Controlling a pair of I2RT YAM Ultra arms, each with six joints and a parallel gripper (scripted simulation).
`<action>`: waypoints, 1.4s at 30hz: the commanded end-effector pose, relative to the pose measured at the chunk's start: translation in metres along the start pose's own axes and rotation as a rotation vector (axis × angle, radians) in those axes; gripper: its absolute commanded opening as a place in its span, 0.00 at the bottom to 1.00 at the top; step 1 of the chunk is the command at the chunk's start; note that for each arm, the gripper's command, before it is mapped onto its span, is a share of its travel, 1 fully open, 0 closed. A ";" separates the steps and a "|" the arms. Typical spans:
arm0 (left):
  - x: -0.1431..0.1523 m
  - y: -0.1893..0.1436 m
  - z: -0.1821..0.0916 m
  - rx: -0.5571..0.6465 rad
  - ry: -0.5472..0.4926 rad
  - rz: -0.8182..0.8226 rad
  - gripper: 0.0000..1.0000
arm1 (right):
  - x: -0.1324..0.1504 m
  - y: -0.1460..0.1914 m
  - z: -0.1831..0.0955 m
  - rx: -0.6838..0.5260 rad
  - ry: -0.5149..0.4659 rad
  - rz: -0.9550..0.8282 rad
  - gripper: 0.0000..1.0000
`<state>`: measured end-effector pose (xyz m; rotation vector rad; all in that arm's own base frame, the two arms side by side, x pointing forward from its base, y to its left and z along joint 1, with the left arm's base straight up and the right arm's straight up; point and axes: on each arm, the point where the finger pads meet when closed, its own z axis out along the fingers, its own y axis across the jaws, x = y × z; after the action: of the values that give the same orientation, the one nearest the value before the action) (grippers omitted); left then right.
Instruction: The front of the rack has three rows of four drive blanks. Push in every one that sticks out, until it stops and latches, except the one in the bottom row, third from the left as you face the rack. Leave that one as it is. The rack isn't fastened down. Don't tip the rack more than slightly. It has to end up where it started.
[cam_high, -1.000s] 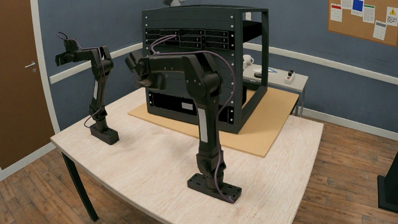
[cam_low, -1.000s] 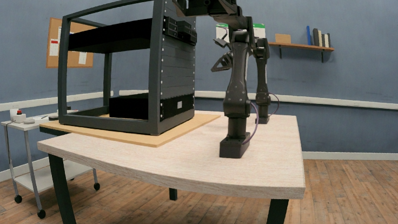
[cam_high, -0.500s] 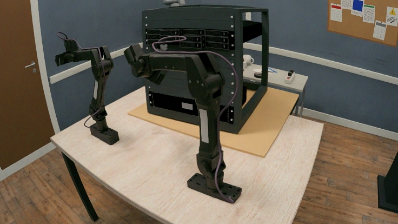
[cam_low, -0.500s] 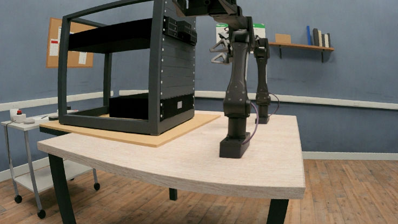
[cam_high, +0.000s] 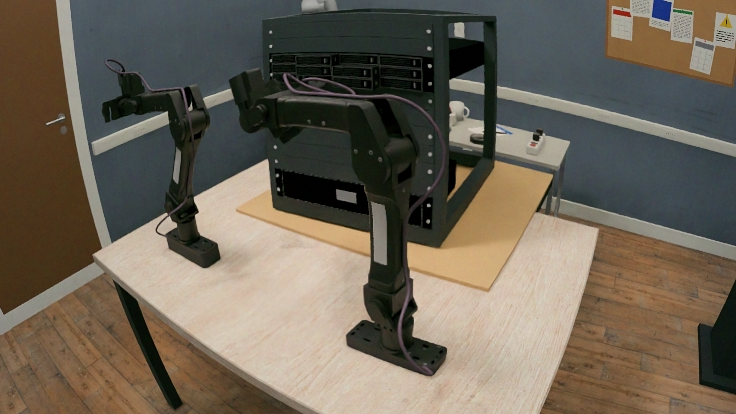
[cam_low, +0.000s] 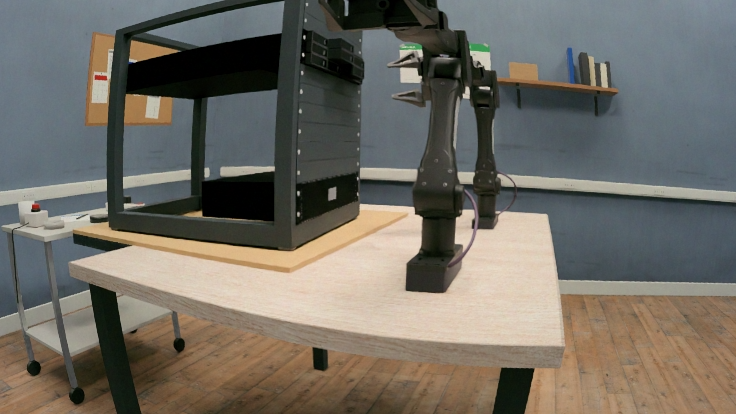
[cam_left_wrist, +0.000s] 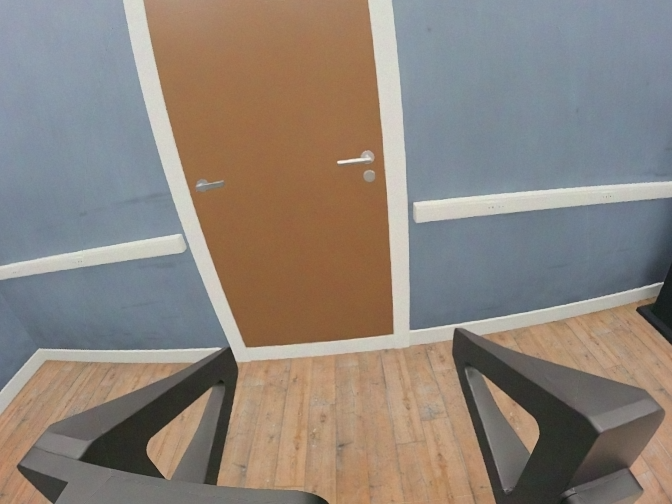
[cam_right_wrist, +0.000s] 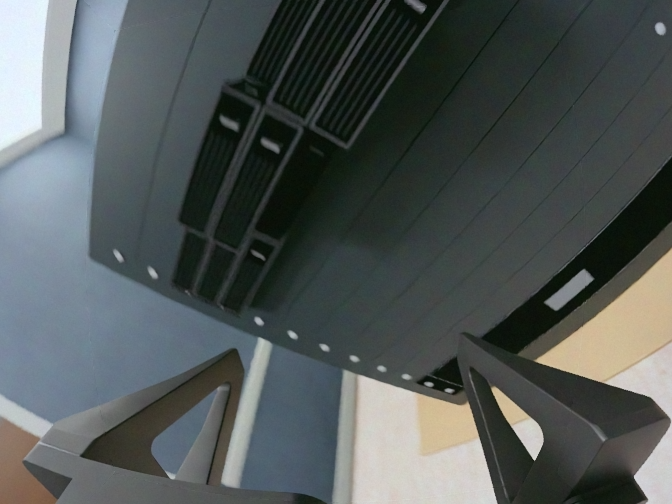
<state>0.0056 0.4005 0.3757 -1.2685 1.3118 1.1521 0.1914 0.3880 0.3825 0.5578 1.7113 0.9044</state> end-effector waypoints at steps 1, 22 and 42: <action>-0.040 0.004 -0.007 -0.012 -0.111 -0.016 1.00 | -0.034 0.028 -0.011 -0.053 -0.093 0.221 1.00; -0.040 0.004 -0.007 -0.012 -0.111 -0.016 1.00 | -0.076 0.034 -0.030 -0.079 -0.224 0.612 1.00; -0.040 0.004 -0.007 -0.012 -0.111 -0.016 1.00 | -0.077 0.027 -0.031 -0.076 -0.251 0.668 1.00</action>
<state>0.0056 0.4005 0.3758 -1.2684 1.3116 1.1522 0.1897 0.3503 0.4340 1.1166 1.3226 1.2194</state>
